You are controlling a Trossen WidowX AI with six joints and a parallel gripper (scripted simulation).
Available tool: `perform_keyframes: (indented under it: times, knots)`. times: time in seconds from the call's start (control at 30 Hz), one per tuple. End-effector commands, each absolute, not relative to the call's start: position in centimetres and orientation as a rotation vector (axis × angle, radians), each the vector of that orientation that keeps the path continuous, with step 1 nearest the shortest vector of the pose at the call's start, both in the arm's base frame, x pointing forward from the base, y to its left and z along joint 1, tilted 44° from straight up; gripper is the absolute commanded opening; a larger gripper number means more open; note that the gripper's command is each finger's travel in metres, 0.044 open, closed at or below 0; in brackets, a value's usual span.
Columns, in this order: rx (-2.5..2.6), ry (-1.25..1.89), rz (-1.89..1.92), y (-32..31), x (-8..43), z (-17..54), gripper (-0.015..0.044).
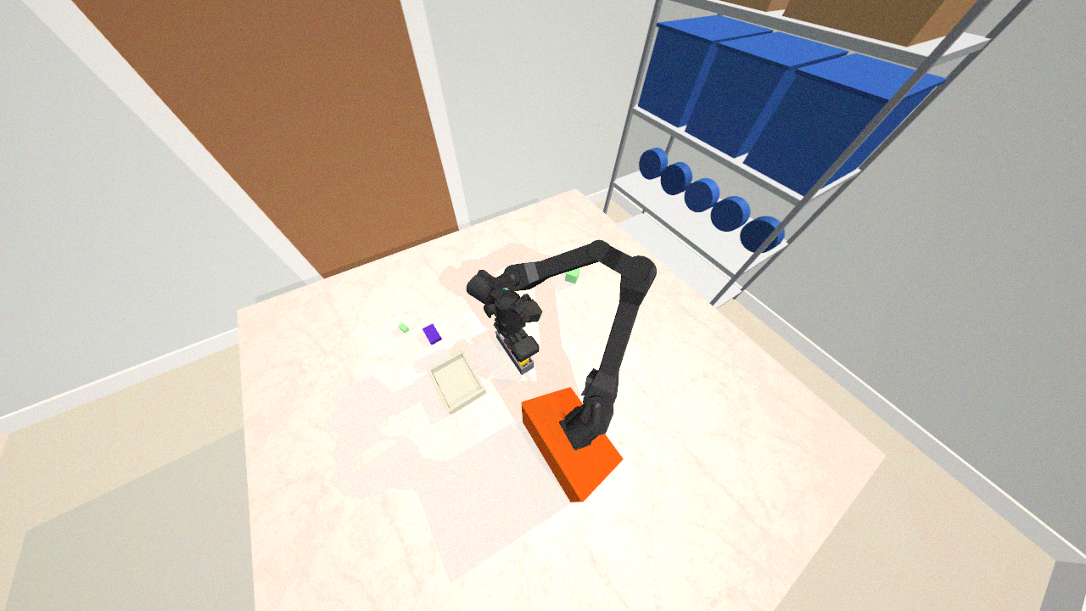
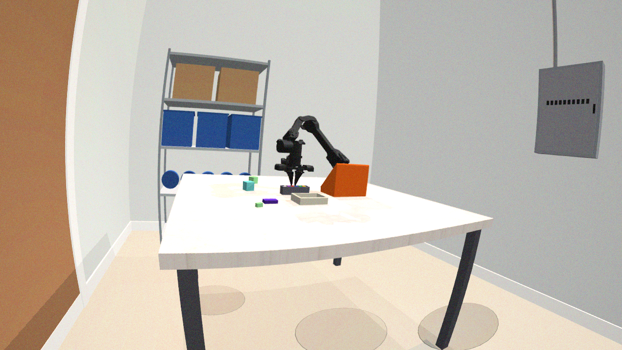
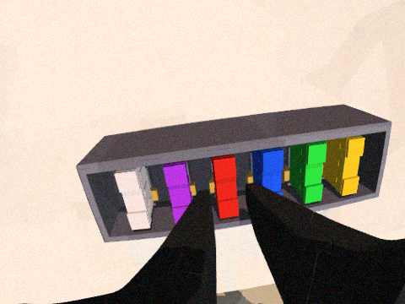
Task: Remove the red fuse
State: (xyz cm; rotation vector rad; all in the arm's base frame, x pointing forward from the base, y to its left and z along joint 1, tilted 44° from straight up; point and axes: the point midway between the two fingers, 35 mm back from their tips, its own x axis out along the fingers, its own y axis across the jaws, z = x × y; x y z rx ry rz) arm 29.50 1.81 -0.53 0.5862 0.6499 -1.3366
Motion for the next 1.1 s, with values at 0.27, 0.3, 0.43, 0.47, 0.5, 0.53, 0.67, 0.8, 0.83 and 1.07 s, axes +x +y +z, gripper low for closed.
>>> perform_keyframes:
  times: [0.27, 0.3, 0.43, 0.47, 0.5, 0.53, 0.67, 0.8, 0.83, 1.07]
  knots:
    - [0.578, 0.65, -1.334, 1.1, 29.56, -1.21, 0.0074]
    - [0.578, 0.65, -1.334, 1.09, 29.56, -1.22, 0.0074]
    - [0.578, 0.65, -1.334, 1.09, 29.56, -1.22, 0.0074]
    - [0.578, 0.65, -1.334, 1.09, 29.56, -1.22, 0.0074]
    - [0.578, 0.65, -1.334, 1.09, 29.56, -1.22, 0.0074]
    - [0.578, 0.65, -1.334, 1.09, 29.56, -1.22, 0.0074]
    - [0.587, 0.649, -1.336, 1.2, 29.63, -1.15, 0.0047]
    - [0.587, 0.649, -1.336, 1.2, 29.63, -1.15, 0.0021]
    - [0.587, 0.649, -1.336, 1.2, 29.63, -1.15, 0.0014]
    - [0.586, 0.649, -1.336, 1.25, 29.62, -1.1, 0.0]
